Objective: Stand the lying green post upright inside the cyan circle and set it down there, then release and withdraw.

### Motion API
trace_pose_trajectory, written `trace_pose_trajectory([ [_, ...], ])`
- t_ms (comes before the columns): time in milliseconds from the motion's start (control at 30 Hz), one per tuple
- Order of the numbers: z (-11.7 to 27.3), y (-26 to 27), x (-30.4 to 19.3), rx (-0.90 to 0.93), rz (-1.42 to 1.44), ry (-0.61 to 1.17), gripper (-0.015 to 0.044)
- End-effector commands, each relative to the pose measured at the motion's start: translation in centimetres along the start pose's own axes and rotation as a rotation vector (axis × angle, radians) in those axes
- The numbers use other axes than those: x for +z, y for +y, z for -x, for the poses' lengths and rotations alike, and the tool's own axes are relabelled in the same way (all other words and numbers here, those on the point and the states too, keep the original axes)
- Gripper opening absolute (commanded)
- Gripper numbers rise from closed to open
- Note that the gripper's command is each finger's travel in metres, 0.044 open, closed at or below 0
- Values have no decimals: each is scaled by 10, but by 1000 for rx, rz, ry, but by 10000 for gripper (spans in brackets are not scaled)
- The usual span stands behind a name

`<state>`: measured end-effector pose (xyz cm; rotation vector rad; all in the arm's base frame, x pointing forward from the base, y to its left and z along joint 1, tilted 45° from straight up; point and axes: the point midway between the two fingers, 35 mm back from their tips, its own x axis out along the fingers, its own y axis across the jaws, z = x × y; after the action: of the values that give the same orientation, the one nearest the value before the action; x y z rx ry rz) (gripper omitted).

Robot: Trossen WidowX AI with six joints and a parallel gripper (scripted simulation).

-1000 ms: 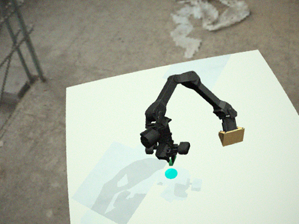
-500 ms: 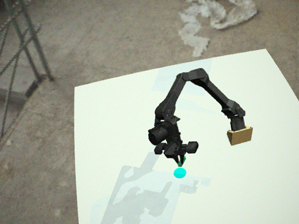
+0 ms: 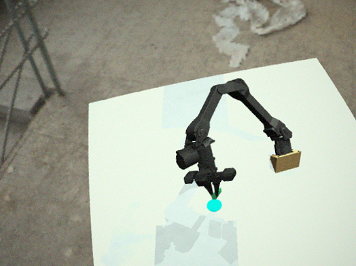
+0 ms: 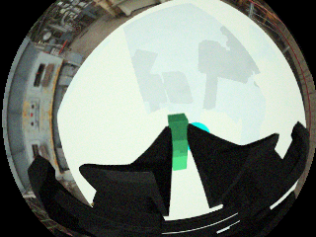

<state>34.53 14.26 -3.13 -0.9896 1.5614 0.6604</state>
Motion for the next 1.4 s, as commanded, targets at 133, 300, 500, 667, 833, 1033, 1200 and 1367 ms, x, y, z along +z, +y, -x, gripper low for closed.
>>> trace_pose_trajectory([
  [133, 0, -1, 1, 15, 6, -66, 23],
  [300, -1, -1, 1, 23, 8, -102, 23],
  [500, -1, -2, 1, 31, 11, -146, 23],
  [667, -1, -2, 1, 37, 14, -183, 23],
  [833, -1, -3, 1, 41, 17, -220, 23],
  [1033, -1, -3, 0, 45, 22, -265, 23],
  [1200, 0, -4, 0, 47, 27, -303, 23],
  [1367, 0, -5, 0, 47, 33, -340, 23],
])
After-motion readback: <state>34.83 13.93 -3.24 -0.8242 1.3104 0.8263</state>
